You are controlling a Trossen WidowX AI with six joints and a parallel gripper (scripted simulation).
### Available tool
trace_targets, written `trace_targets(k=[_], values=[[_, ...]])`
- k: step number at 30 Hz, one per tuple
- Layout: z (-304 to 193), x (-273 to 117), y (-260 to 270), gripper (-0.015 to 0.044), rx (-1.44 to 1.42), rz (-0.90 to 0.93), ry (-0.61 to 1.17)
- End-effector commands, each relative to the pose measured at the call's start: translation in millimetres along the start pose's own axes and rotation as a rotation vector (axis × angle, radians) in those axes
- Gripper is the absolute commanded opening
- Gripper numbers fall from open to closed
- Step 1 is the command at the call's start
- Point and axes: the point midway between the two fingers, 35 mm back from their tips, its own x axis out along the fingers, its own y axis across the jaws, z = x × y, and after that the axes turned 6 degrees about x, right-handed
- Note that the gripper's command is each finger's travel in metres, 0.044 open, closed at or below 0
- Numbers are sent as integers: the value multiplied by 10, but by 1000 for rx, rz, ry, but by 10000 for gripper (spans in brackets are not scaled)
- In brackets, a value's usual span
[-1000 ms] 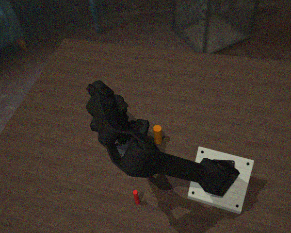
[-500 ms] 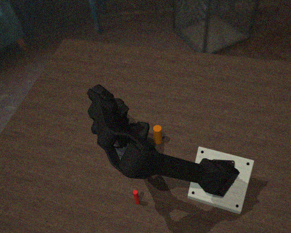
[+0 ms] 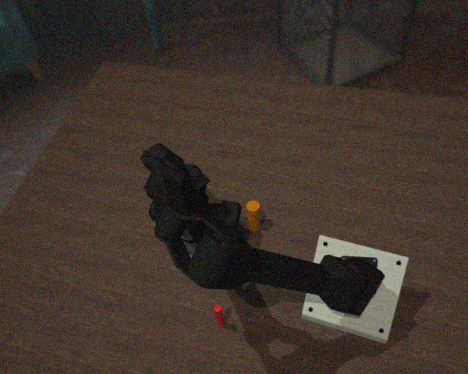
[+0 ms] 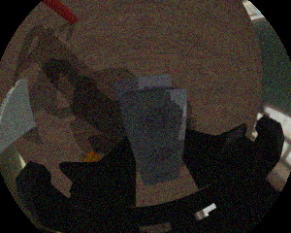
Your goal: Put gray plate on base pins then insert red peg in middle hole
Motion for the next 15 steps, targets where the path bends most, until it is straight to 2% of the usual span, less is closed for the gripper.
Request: trace_targets(k=[1, 4, 15], values=[[-1, -8, -3, 0, -2, -1, 0], [-1, -8, -3, 0, -2, -1, 0], [-1, -8, -3, 289, -2, -1, 0]])
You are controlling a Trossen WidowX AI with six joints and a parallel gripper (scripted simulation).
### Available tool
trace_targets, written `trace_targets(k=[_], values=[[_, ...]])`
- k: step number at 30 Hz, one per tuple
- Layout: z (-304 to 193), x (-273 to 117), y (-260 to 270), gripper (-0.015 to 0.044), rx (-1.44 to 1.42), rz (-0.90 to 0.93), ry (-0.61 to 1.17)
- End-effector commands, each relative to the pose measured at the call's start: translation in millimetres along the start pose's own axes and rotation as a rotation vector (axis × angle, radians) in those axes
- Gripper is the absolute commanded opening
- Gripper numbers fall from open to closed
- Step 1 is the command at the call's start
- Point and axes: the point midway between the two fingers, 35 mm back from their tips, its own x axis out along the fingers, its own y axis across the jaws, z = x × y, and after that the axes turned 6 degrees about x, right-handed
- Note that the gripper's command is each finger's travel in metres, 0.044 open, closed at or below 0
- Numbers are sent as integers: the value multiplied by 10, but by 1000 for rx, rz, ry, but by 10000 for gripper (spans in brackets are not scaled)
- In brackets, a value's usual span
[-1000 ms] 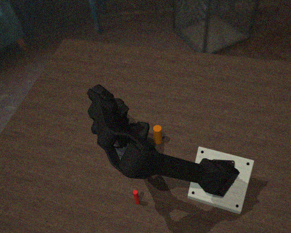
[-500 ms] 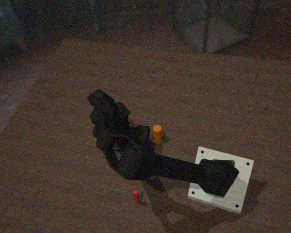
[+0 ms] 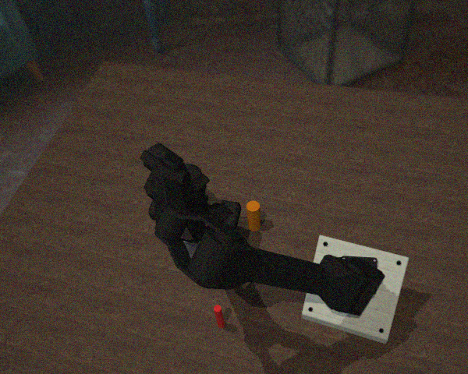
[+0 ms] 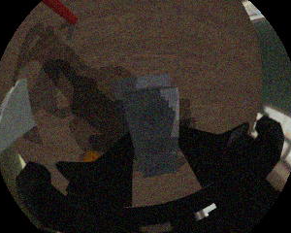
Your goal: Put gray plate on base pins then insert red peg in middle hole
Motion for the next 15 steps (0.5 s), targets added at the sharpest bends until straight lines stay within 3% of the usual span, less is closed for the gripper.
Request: trace_targets(k=[1, 6, 11, 15], values=[[2, 0, -1, 315, -2, 1, 0], [2, 0, -1, 440, -2, 1, 0], [-15, -113, -16, 440, 2, 0, 5], [-54, -778, -34, 440, 17, 3, 17]])
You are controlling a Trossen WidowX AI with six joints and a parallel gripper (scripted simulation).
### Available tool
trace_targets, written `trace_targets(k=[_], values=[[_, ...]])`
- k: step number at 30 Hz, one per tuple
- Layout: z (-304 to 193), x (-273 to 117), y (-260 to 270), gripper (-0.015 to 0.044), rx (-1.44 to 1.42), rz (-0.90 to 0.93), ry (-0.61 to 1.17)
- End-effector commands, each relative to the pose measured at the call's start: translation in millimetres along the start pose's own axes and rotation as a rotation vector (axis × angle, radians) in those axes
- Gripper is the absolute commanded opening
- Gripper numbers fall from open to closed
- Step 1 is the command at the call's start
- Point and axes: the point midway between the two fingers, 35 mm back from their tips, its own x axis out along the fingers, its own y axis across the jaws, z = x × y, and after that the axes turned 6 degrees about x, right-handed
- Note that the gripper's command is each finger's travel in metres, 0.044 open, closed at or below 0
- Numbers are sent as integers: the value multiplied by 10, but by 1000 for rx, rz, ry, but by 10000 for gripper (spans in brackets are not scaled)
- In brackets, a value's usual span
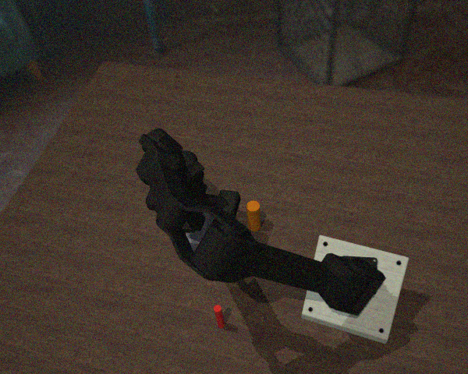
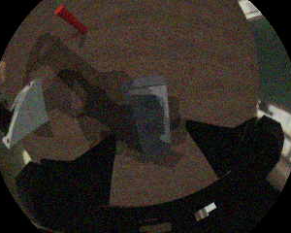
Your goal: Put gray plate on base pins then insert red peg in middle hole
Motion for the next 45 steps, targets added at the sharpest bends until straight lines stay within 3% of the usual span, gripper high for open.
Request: trace_targets(k=[1, 4, 13, 38, 45], values=[[-34, -582, -16, 440, -5, -27, 10], [-6, -812, 11, 440, -13, -26, -3], [6, -821, -11, 440, 44, -26, -4], [1561, -864, 845, 440, 2241, -6, -29], [1777, -816, 1108, 440, 2688, 7, -32]])
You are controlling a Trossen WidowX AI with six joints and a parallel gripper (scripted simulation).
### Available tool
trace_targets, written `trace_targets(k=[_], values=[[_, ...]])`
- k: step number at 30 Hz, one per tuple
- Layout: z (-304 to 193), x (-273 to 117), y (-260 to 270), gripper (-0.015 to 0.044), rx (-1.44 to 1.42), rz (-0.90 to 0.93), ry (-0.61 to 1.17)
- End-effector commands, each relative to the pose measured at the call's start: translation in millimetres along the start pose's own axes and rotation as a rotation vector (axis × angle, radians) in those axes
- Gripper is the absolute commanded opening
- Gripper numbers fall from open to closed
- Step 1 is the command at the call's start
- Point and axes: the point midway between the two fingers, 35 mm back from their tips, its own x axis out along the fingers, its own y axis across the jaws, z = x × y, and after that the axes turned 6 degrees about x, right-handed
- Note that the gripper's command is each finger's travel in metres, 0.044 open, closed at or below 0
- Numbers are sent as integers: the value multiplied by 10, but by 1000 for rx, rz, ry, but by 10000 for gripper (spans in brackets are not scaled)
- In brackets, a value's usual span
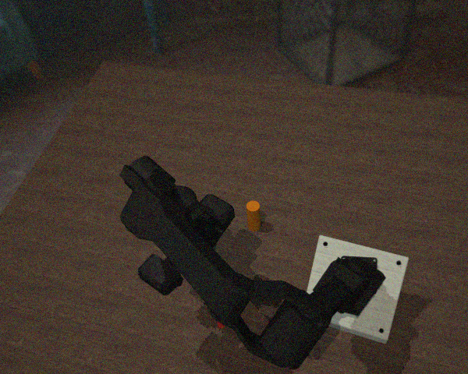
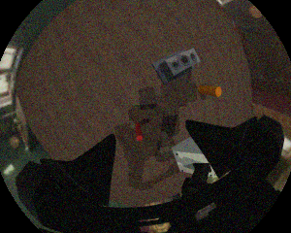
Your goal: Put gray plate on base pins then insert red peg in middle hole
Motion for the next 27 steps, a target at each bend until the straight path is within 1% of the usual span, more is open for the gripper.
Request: trace_targets(k=[1, 16, 18, 21, 27], values=[[-563, 107, 166, 440, 740, 4, 36], [-570, 108, 159, 440, 747, 3, 36], [-569, 186, 159, 440, 747, 3, 35], [-582, 437, 162, 440, 746, 4, 36], [-588, 532, 156, 440, 746, 5, 36]])
